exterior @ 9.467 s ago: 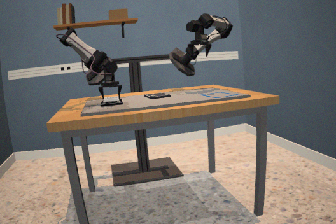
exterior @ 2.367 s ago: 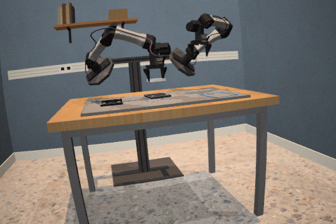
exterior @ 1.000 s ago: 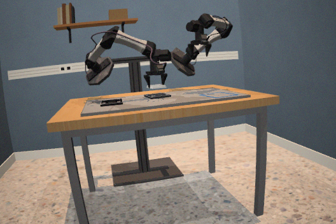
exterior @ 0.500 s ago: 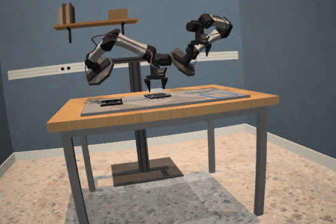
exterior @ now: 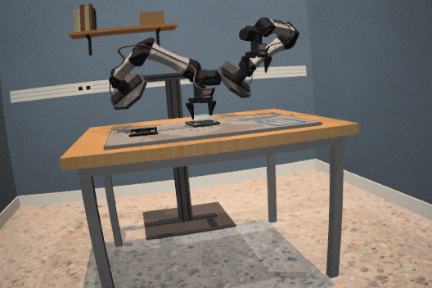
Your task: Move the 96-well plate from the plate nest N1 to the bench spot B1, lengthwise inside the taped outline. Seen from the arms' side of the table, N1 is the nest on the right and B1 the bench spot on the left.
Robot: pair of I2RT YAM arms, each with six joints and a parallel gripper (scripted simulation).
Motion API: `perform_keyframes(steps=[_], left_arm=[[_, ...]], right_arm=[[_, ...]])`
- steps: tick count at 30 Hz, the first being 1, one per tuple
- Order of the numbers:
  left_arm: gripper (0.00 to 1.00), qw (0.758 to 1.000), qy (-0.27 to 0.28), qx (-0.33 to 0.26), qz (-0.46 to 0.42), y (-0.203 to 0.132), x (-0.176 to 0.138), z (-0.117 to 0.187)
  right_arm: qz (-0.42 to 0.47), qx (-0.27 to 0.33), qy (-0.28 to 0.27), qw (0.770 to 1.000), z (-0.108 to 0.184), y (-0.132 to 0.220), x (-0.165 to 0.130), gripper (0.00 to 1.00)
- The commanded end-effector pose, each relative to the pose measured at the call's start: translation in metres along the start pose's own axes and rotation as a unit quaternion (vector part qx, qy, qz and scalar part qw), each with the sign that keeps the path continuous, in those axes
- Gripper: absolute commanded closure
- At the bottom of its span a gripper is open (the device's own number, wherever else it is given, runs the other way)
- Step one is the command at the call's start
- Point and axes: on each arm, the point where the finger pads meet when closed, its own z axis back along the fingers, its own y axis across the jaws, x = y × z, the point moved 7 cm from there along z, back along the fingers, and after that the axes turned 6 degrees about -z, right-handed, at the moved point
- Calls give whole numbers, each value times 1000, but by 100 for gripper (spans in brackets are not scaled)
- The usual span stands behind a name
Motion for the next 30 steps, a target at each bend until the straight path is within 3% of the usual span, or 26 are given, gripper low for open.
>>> perform_keyframes(steps=[1,30], left_arm=[[0,999,6,35,6,-2,5,6],[0,999,6,35,6,-2,5,6]], right_arm=[[-2,5,-6,1000,3,2,2,100],[-13,1,-5,1000,-5,-8,9,100]])
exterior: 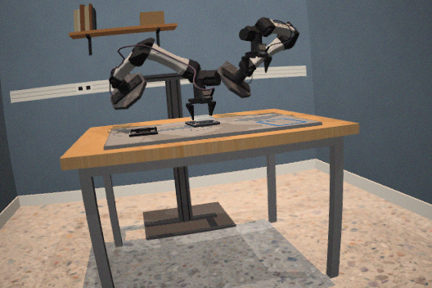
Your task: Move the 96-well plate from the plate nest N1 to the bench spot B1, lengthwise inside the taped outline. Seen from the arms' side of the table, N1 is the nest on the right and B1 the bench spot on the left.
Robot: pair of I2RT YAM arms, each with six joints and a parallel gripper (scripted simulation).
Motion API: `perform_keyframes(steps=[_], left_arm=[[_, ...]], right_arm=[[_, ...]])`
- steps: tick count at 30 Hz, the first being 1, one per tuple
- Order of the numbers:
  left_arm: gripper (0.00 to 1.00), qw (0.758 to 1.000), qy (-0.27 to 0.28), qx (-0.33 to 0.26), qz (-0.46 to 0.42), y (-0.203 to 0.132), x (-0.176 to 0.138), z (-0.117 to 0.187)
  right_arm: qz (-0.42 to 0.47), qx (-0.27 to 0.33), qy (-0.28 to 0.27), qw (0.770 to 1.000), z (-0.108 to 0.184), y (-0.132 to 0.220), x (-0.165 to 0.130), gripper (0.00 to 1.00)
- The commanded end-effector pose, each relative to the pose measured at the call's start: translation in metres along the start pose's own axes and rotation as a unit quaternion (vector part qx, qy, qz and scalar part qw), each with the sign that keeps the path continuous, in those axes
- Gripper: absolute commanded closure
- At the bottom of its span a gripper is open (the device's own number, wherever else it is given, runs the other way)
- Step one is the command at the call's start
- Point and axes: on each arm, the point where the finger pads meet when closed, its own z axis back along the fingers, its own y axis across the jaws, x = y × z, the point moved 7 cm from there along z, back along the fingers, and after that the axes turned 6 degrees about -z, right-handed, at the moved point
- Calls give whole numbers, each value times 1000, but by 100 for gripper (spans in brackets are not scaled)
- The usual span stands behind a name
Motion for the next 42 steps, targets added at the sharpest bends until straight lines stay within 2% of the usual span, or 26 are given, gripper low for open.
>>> perform_keyframes(steps=[1,6,13,42], left_arm=[[0,999,6,35,6,-2,5,6],[0,999,6,35,6,-2,5,6],[0,999,6,35,6,-2,5,6],[0,999,6,35,6,-2,5,6]], right_arm=[[-10,-4,-1,1000,-5,-8,8,100],[-6,2,-7,1000,1,-3,5,100],[-8,-7,1,1000,-10,-8,5,100],[6,-6,0,1000,-13,-1,-7,100]])
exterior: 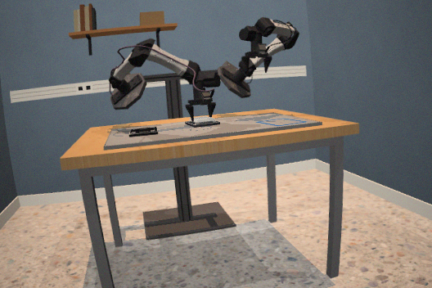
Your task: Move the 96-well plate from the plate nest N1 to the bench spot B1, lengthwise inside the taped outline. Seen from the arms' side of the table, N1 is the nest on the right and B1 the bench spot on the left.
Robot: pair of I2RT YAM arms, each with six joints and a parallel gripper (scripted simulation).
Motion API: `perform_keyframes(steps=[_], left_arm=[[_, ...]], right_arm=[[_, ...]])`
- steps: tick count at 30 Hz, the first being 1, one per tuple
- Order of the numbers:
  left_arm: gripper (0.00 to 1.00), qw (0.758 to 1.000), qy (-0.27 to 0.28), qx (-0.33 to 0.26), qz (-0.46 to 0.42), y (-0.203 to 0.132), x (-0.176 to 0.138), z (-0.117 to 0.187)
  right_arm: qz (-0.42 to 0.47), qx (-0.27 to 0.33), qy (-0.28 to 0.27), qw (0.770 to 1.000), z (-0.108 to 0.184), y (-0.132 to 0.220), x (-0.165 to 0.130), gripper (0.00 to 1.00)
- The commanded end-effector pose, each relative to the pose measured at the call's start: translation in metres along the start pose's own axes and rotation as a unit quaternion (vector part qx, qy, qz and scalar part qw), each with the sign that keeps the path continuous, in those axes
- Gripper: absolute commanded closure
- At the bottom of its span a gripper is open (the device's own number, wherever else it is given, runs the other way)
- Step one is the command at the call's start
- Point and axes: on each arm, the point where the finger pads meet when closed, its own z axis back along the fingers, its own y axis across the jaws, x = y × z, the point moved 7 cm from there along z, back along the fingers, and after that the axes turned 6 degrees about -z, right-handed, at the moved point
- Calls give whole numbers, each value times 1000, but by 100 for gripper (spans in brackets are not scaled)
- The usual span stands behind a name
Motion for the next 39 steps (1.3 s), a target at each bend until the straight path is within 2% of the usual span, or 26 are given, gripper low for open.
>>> perform_keyframes(steps=[1,9,35,36,39], left_arm=[[0,999,6,35,6,-2,5,6],[0,999,6,35,6,-2,5,6],[0,999,6,35,6,-2,5,6],[0,999,6,35,6,-2,5,6],[0,999,6,35,6,-2,5,6]], right_arm=[[6,-6,0,1000,-8,0,-6,100],[3,-12,6,1000,-16,-5,-5,100],[0,3,-4,1000,1,1,0,100],[0,3,-4,1000,1,1,0,0],[0,3,-4,1000,1,1,0,0]])
